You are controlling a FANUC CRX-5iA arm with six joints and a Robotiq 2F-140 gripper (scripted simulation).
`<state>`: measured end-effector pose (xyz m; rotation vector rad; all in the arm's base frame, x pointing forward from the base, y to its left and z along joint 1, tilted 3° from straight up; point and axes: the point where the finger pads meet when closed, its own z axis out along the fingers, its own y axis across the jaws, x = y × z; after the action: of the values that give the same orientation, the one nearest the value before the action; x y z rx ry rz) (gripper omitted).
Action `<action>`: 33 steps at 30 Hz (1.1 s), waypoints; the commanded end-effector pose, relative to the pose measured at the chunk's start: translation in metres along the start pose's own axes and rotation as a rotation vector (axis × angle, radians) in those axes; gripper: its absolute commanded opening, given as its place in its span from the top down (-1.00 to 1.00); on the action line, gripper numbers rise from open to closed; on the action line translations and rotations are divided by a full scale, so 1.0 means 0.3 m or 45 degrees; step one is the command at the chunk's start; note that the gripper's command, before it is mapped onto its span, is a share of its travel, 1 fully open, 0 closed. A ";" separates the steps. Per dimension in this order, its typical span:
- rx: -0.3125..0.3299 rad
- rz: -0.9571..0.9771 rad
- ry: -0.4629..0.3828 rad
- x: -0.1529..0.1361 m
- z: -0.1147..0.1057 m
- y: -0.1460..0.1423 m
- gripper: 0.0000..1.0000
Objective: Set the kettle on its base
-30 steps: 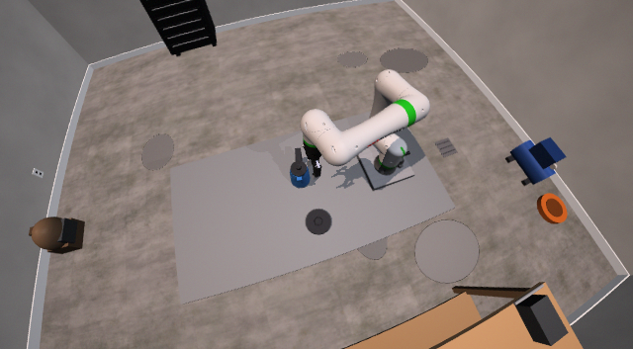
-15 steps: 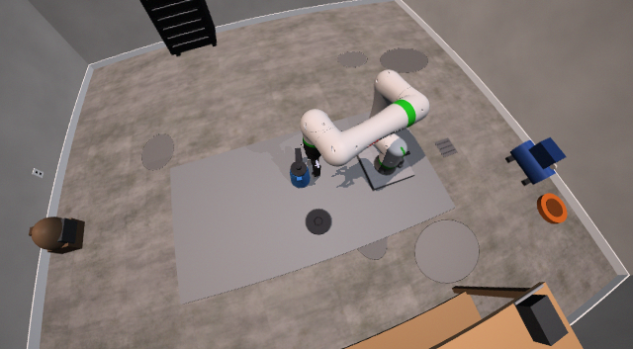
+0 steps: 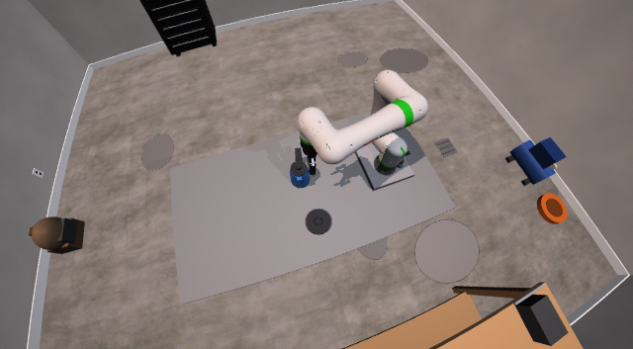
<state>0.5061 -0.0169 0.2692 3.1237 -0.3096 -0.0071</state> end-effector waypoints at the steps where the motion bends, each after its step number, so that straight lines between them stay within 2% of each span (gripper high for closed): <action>1: -0.004 0.158 -0.003 0.019 0.005 0.032 0.06; 6: -0.007 0.284 -0.005 0.034 0.009 0.058 0.06; 20: -0.024 1.001 -0.015 0.108 0.038 0.217 0.06; 22: -0.024 1.001 -0.015 0.108 0.038 0.217 0.06; 33: -0.042 1.555 -0.018 0.154 0.064 0.348 0.06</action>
<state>0.5283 -0.1128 0.2529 2.5301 -1.8194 -0.0286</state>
